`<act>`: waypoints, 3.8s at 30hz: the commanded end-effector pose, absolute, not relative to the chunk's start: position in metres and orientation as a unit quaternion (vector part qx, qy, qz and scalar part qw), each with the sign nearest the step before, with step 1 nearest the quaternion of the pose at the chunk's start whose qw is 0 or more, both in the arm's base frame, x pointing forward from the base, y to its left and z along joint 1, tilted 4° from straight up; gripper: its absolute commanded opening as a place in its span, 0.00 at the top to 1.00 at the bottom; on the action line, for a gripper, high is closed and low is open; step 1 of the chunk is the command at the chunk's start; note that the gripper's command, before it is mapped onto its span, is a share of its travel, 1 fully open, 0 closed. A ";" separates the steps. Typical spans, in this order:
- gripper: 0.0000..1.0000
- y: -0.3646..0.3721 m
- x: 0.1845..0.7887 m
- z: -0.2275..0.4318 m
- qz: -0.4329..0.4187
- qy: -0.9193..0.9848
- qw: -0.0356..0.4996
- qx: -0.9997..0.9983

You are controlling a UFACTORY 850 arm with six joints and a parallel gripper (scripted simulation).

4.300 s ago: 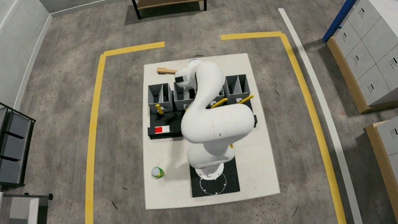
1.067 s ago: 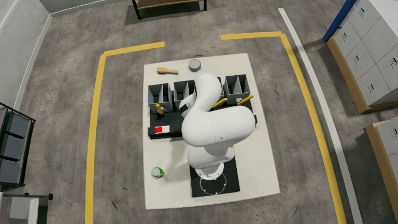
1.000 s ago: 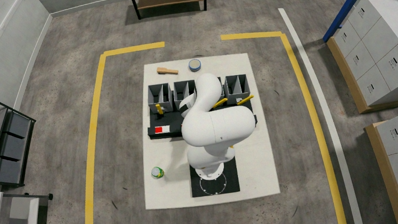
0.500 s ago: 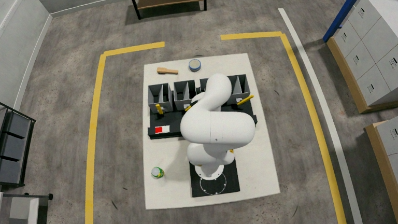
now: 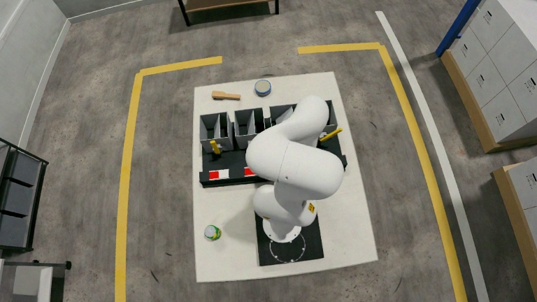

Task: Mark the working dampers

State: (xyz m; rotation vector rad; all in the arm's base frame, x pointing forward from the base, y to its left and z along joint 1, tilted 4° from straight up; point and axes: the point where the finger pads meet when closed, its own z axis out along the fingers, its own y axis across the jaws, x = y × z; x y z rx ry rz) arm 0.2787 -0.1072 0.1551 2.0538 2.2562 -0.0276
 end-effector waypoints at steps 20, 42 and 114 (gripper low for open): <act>1.00 -0.119 0.284 0.114 0.004 0.741 0.034 0.671; 1.00 -0.119 0.284 0.114 0.004 0.741 0.034 0.671; 1.00 -0.120 0.285 0.090 0.003 0.741 0.034 0.671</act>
